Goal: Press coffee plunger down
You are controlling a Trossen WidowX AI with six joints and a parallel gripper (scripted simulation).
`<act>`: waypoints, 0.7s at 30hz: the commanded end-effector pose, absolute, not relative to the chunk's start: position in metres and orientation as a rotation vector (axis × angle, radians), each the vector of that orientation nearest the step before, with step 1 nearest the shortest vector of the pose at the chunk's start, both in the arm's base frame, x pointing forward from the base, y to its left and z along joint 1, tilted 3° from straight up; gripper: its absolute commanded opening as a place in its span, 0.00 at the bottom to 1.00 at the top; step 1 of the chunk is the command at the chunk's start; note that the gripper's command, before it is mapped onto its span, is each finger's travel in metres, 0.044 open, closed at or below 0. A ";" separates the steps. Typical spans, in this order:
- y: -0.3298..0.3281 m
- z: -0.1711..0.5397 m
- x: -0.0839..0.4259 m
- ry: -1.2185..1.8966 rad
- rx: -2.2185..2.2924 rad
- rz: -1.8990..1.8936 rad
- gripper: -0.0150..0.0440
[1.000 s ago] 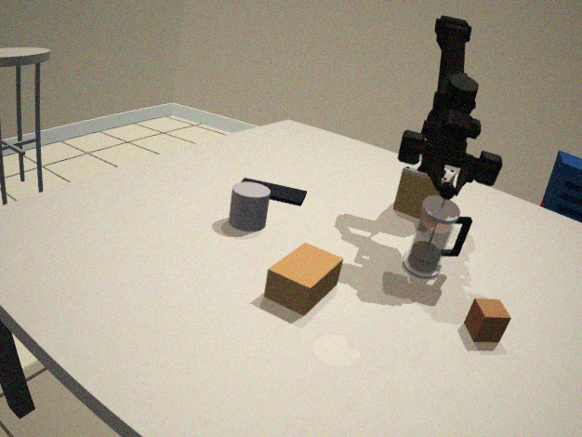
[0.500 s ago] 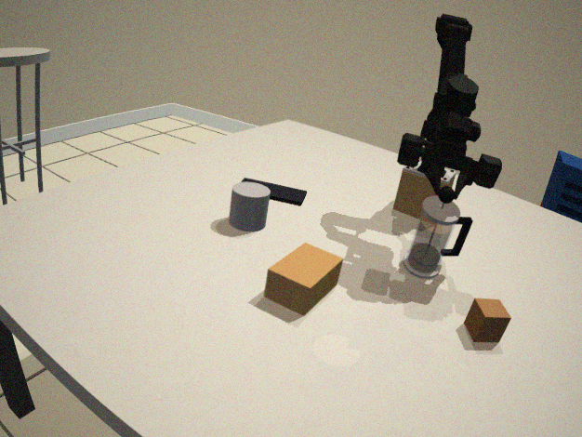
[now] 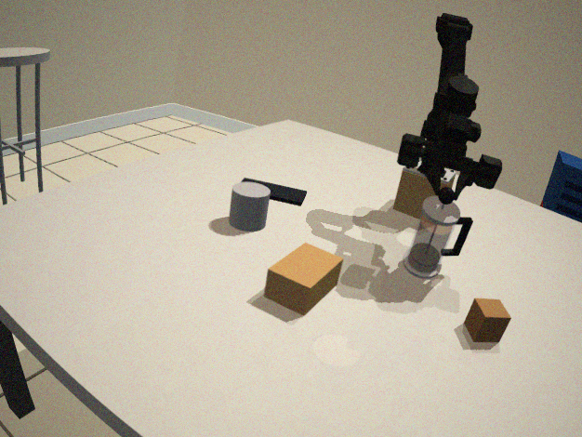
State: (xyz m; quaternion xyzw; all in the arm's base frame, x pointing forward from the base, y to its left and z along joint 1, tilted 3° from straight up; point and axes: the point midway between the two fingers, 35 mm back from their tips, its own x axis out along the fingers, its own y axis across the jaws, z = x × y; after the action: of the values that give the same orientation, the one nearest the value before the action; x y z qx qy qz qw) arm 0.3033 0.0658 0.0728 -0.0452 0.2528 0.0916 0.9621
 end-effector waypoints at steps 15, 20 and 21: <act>0.066 0.073 0.303 0.513 -0.092 0.186 0.80; 0.066 0.073 0.303 0.513 -0.092 0.186 1.00; 0.066 0.073 0.303 0.513 -0.092 0.186 1.00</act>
State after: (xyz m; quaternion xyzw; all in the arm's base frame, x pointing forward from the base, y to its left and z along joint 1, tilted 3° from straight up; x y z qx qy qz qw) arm 0.3032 0.0657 0.0730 -0.0453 0.2526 0.0915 0.9622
